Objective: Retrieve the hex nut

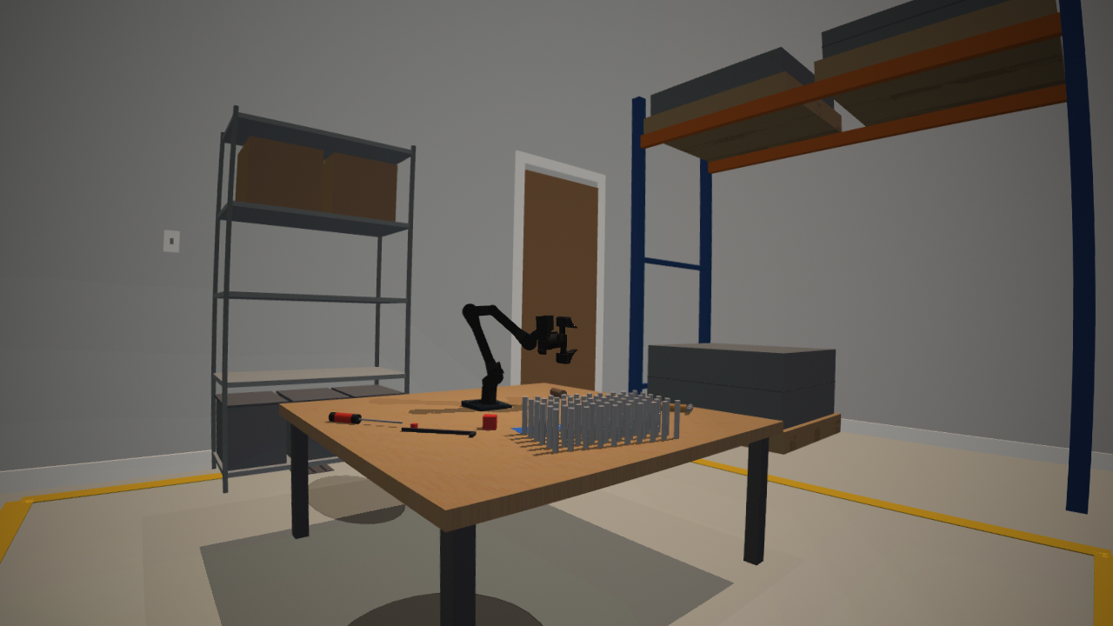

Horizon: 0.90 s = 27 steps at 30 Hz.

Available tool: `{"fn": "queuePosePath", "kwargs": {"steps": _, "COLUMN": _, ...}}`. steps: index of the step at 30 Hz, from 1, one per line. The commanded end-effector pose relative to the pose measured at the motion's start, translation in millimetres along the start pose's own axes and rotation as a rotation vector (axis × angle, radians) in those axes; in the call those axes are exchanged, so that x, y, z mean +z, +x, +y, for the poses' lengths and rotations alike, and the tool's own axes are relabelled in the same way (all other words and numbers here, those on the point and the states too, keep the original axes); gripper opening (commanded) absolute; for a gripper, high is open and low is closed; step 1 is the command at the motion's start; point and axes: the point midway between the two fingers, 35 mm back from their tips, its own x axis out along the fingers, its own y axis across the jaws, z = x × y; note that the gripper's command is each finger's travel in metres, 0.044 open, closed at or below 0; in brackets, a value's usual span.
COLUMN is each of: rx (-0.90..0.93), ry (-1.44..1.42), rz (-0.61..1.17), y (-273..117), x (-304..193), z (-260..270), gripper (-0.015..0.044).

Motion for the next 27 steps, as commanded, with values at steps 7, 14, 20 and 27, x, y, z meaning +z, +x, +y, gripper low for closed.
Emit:
{"fn": "queuePosePath", "kwargs": {"steps": 7, "rx": -0.050, "ry": 0.523, "rz": 0.661, "y": -81, "x": -144, "z": 22, "gripper": 0.0440}}
{"fn": "queuePosePath", "kwargs": {"steps": 14, "rx": -0.281, "ry": 0.835, "rz": 1.117, "y": -181, "x": -212, "z": 36, "gripper": 0.0440}}
{"fn": "queuePosePath", "kwargs": {"steps": 20, "rx": -0.607, "ry": 1.030, "rz": 1.476, "y": -283, "x": -239, "z": 45, "gripper": 0.0440}}
{"fn": "queuePosePath", "kwargs": {"steps": 27, "rx": -1.005, "ry": 1.117, "rz": 1.756, "y": -379, "x": -234, "z": 52, "gripper": 0.0440}}
